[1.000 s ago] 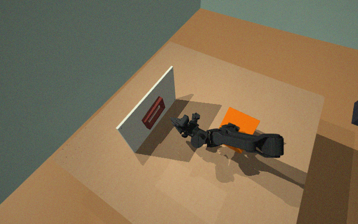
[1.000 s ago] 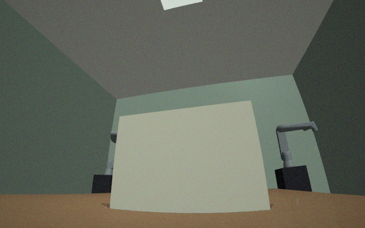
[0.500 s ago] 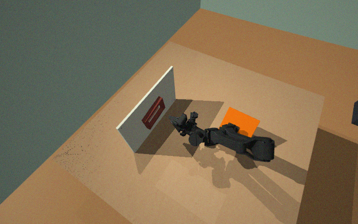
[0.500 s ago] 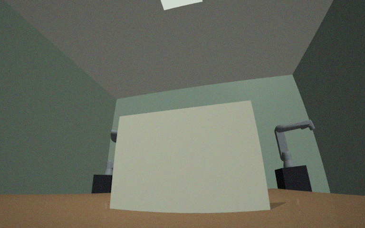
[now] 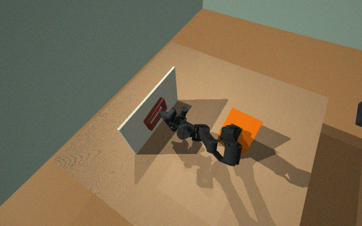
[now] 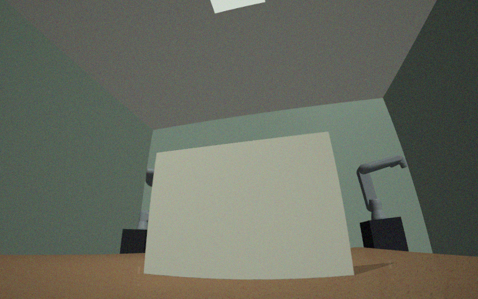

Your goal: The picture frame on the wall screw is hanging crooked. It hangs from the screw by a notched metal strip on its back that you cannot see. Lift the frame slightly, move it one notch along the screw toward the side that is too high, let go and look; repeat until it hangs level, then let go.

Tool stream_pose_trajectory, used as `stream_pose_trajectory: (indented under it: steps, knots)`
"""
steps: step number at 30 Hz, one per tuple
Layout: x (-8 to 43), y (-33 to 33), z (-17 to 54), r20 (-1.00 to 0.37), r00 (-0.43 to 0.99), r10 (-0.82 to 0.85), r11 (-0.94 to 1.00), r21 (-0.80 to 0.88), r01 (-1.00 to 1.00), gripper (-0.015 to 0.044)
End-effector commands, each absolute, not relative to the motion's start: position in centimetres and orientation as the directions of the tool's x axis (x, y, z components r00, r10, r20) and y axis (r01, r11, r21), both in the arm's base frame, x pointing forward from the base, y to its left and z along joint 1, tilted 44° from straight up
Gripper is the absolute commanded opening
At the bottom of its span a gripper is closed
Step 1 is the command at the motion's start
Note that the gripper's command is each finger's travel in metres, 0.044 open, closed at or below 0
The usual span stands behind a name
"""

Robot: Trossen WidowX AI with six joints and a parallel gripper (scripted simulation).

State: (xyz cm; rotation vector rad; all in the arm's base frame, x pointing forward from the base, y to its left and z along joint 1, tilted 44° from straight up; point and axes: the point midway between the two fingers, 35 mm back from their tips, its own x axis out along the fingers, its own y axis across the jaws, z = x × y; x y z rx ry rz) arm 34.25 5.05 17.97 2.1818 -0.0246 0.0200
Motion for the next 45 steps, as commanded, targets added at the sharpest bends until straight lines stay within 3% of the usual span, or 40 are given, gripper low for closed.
stream_pose_trajectory:
  steps: [1, 45]
  knots:
    - [34.8, 5.1, 17.9, 0.027, 1.0, -0.005, -0.577, 0.816, -0.025, 0.026]
    - [38.8, 5.1, 18.1, 0.03, 1.0, -0.005, -0.577, 0.816, -0.027, 0.026]
